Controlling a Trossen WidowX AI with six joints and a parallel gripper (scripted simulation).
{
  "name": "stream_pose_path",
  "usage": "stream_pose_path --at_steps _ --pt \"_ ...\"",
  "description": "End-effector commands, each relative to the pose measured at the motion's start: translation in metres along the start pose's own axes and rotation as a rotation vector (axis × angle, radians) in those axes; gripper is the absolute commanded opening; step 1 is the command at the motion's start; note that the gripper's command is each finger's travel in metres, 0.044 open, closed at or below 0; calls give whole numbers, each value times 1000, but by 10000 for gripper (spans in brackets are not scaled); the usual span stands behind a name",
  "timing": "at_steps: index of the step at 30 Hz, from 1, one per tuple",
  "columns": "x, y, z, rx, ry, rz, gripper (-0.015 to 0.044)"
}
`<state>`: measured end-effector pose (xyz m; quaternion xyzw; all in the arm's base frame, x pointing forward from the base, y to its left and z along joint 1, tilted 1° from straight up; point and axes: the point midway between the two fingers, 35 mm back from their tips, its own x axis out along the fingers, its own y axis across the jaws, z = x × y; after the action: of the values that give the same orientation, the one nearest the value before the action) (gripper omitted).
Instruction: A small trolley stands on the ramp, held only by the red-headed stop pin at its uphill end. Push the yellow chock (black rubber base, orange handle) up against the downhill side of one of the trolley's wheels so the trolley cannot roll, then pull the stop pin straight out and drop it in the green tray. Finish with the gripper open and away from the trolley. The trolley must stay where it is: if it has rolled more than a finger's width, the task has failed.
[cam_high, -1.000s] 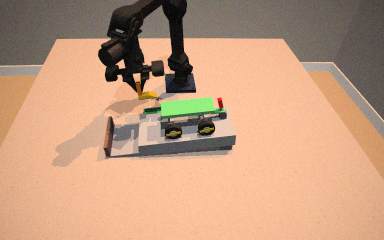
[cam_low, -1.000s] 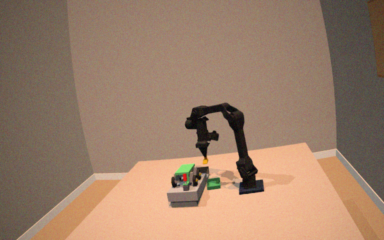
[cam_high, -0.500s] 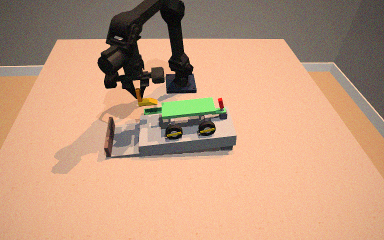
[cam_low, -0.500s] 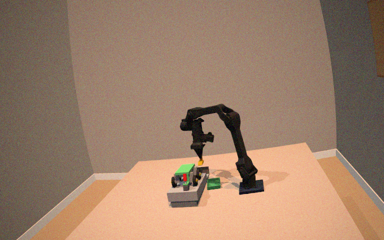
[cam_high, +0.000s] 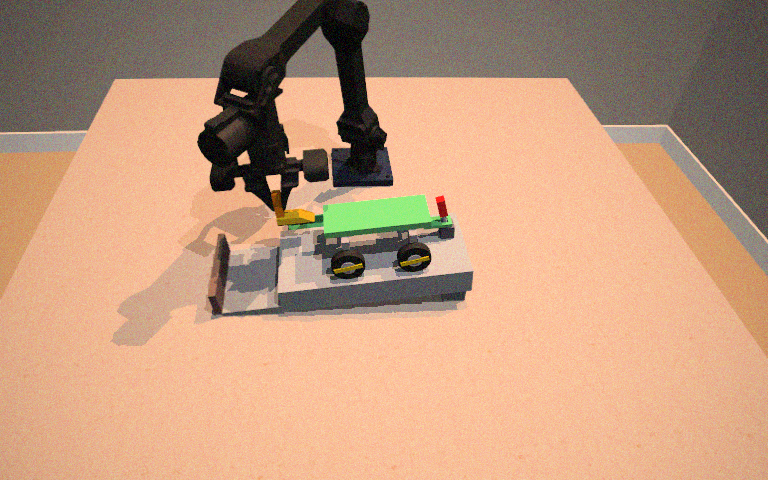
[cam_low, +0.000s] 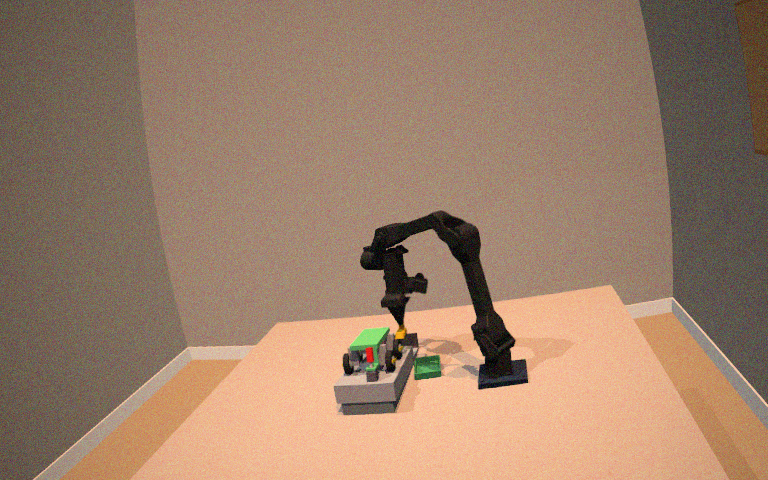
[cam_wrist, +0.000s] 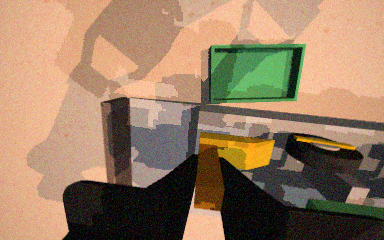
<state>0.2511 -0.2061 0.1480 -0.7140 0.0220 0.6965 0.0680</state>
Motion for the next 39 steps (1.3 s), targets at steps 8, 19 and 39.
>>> stream_pose_path --at_steps 8,19,39 --pt "26 -1 0 4 -6 -11 0" --pt "40 -4 1 4 -6 -11 0" --pt "37 -21 -2 4 -5 -13 0"
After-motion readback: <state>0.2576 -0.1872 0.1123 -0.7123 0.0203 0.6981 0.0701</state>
